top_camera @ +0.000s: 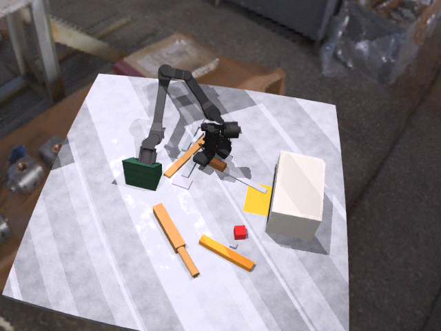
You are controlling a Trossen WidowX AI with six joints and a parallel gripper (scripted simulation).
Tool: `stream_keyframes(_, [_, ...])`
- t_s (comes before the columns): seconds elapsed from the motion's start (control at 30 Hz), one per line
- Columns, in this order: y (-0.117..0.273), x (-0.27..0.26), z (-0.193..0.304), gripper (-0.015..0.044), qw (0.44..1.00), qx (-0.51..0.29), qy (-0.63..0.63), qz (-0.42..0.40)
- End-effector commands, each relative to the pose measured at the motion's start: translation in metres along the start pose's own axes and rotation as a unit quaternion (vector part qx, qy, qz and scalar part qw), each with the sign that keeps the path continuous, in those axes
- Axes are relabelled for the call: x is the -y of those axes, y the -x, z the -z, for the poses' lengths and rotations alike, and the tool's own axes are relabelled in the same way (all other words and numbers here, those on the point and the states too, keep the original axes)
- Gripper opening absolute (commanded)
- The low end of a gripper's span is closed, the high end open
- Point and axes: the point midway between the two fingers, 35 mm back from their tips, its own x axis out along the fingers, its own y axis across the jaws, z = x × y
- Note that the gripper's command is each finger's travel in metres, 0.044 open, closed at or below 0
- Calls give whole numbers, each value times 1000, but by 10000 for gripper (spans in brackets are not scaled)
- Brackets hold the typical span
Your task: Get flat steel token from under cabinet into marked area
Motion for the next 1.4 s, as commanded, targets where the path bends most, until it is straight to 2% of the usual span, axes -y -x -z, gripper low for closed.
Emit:
stream_keyframes(0.0, [2, -10, 2, 0, 1000, 0, 0, -3])
stream_keyframes(0.4, [2, -20, 5, 0, 1000, 0, -5, -4])
stream_keyframes(0.63, [1, -16, 5, 184, 1000, -1, -7, -1])
stream_keyframes(0.67, [1, -16, 5, 200, 1000, -1, -7, -1])
stream_keyframes(0.8, [1, -16, 5, 200, 1000, -1, -6, -1])
stream_keyframes(0.9, [1, -16, 5, 270, 1000, 0, -7, -4])
stream_keyframes(1.37, [-2, -15, 7, 270, 1000, 0, -6, -4])
